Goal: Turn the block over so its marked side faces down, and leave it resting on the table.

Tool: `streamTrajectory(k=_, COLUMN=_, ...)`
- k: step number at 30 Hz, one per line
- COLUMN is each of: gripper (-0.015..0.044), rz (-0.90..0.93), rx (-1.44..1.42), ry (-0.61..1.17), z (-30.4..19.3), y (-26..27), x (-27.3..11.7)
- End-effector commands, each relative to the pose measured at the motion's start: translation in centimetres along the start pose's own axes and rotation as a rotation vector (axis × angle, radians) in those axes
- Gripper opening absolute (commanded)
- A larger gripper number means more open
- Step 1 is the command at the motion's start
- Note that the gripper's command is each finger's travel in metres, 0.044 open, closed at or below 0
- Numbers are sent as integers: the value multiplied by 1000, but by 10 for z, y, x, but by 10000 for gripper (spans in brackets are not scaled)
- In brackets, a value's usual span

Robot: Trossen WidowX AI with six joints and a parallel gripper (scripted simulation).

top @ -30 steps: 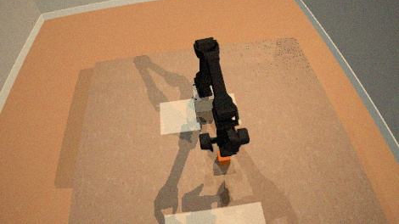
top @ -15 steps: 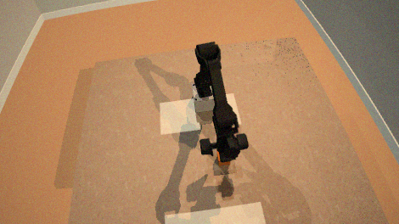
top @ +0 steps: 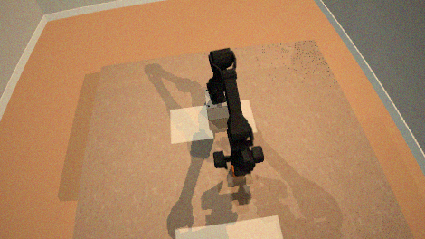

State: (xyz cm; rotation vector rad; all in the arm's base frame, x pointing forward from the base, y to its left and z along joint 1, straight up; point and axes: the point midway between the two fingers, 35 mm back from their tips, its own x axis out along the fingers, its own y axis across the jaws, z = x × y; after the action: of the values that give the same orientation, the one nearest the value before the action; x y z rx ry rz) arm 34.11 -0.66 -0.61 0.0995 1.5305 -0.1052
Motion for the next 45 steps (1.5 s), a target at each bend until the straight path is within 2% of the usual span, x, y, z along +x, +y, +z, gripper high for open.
streamTrajectory(k=1, gripper=440, rz=3, rx=-3, ry=8, z=-3, y=0, x=8)
streamTrajectory(k=5, gripper=440, rz=3, rx=-3, ry=8, z=-3, y=0, x=11)
streamTrajectory(k=12, gripper=256, rz=3, rx=-3, ry=8, z=-3, y=0, x=11)
streamTrajectory(k=32, gripper=123, rz=3, rx=-3, ry=8, z=-3, y=0, x=11)
streamTrajectory(k=37, gripper=0, rz=3, rx=-3, ry=8, z=-2, y=0, x=-14)
streamTrajectory(k=45, gripper=0, rz=4, rx=-5, ry=-31, z=-2, y=0, x=-16)
